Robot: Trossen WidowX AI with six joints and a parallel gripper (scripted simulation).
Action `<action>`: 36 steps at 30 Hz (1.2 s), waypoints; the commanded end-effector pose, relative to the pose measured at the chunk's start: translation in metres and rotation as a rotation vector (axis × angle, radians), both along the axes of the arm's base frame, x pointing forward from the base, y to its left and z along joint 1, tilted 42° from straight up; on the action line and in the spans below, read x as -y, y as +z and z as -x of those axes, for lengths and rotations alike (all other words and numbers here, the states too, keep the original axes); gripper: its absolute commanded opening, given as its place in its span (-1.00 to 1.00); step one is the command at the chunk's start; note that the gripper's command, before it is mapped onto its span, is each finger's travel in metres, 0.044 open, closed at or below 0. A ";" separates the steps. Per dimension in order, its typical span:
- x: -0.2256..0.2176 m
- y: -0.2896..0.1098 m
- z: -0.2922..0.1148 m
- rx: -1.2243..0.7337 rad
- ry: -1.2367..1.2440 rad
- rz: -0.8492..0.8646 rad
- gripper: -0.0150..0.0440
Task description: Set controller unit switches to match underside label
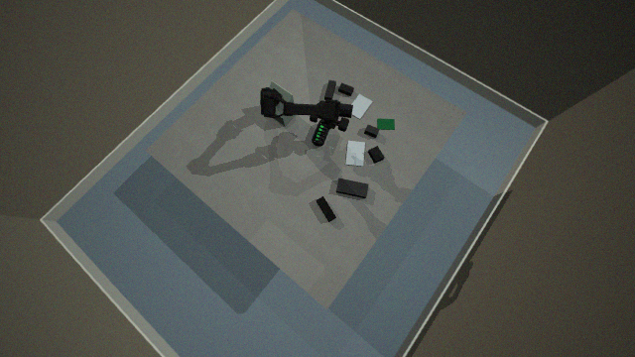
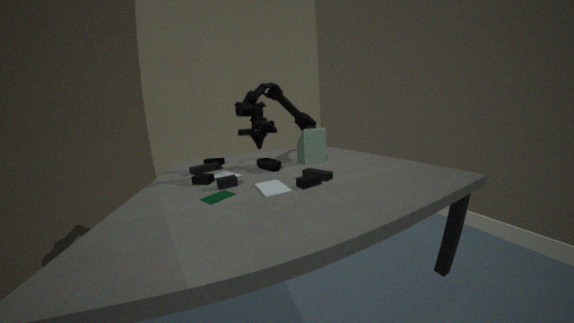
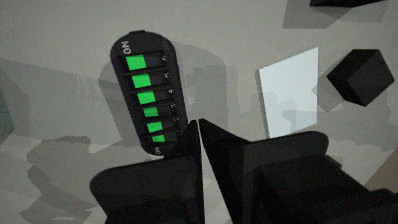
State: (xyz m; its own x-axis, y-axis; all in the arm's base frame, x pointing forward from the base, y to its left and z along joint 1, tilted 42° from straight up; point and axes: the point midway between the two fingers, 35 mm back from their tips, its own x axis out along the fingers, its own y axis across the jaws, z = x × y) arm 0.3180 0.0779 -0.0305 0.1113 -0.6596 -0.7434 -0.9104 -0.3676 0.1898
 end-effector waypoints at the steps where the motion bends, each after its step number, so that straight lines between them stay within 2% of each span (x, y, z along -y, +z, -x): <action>1: 0.000 0.000 0.000 0.000 -0.004 -0.003 -0.49; 3: 0.000 0.000 0.000 0.000 -0.004 -0.003 -0.49; 20: 0.000 0.000 0.000 0.000 0.000 0.000 1.00; 22: 0.000 0.000 0.000 0.000 0.000 0.000 1.00; 36: 0.073 0.011 0.038 0.112 0.122 -0.106 -0.25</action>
